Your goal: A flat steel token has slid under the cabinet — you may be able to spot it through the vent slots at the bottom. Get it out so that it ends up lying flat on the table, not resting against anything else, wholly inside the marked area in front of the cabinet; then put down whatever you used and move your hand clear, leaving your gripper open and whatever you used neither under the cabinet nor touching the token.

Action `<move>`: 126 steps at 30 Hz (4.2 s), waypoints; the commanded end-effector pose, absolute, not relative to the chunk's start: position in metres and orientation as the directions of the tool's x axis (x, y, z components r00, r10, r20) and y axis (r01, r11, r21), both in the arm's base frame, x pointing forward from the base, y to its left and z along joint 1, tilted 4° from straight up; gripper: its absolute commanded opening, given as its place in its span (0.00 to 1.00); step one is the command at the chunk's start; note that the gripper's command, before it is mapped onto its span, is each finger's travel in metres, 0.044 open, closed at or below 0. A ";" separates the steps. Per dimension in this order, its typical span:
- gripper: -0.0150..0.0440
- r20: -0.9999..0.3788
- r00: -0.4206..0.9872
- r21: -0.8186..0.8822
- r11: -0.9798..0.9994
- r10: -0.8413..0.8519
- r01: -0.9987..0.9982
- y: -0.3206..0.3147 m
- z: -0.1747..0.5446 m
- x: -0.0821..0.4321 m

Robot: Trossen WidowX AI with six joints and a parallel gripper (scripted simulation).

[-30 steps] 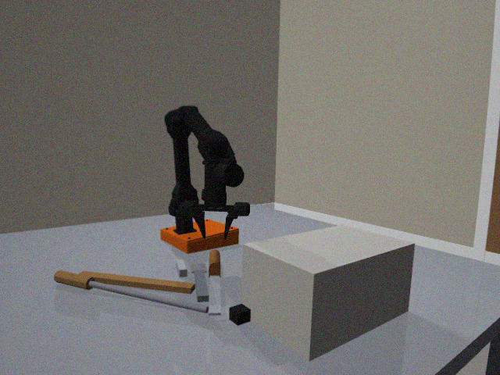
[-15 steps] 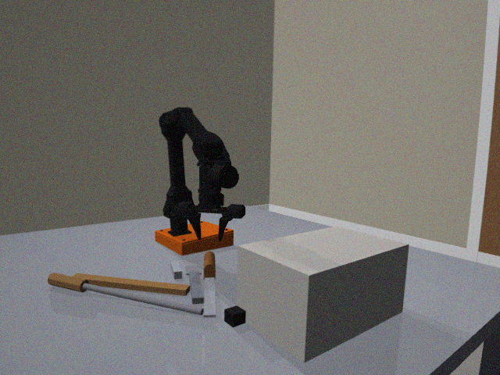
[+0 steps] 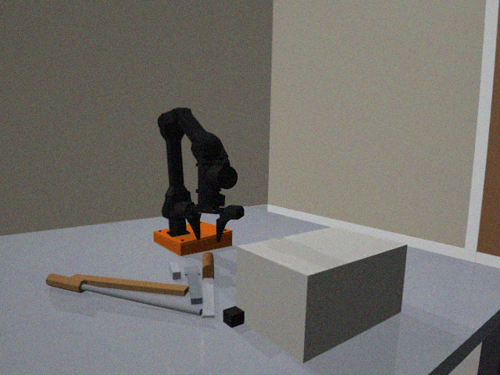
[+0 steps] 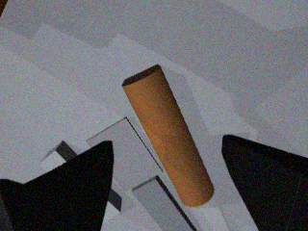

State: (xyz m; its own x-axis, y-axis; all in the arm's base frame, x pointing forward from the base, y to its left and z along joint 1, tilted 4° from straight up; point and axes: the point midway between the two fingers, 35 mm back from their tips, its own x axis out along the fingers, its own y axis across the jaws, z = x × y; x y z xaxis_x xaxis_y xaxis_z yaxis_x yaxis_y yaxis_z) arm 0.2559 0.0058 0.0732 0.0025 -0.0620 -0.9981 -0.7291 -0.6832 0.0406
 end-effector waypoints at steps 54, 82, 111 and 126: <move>0.71 -0.998 0.003 0.016 -0.293 -0.065 -0.956 0.006 0.074 0.256; 0.71 -0.998 0.003 0.002 -0.077 -0.065 -0.997 0.006 0.074 0.256; 0.71 -0.998 0.003 -0.013 0.151 -0.065 -0.988 0.007 0.074 0.256; 0.71 -0.998 0.003 -0.021 0.267 -0.065 -0.964 0.007 0.074 0.256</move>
